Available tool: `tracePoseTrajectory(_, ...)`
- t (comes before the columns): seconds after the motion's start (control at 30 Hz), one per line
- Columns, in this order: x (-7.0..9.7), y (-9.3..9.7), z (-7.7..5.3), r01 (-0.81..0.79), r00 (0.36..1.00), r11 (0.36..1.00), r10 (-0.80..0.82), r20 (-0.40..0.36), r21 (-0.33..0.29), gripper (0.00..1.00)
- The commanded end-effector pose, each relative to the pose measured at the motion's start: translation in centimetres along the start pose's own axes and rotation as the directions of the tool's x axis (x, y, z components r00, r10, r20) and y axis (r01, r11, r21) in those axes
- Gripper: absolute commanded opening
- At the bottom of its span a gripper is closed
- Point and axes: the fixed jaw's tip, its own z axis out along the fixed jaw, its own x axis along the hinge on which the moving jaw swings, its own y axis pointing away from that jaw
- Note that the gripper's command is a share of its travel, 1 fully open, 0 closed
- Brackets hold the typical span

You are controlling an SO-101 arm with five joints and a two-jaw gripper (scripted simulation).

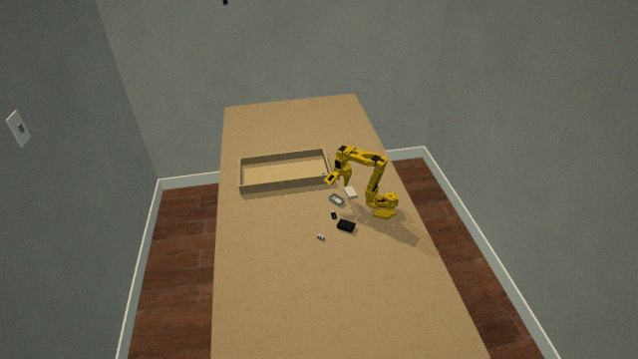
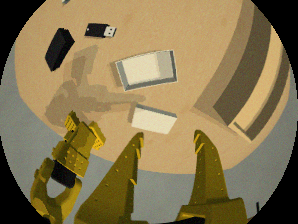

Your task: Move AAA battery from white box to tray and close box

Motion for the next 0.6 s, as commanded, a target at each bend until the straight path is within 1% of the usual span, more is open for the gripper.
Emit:
tracePoseTrajectory(0.0, 0.6, -0.4, -0.6, 0.153, 0.988, 0.987, -0.154, 0.015, 0.055, 0.28)
tracePoseTrajectory(0.07, 0.9, -0.4, -0.6, 0.224, 0.974, 0.973, -0.225, 0.011, 0.056, 0.28)
tracePoseTrajectory(0.13, 0.9, -0.4, -0.6, 0.224, 0.974, 0.973, -0.225, 0.011, 0.056, 0.28)
tracePoseTrajectory(0.23, 1.4, -0.4, -0.6, 0.328, 0.945, 0.943, -0.328, 0.005, 0.057, 0.28)
tracePoseTrajectory(0.4, 2.1, -0.4, -0.5, 0.484, 0.875, 0.873, -0.485, -0.005, 0.056, 0.28)
tracePoseTrajectory(0.57, 2.8, -0.4, -0.5, 0.617, 0.786, 0.785, -0.618, -0.014, 0.055, 0.28)
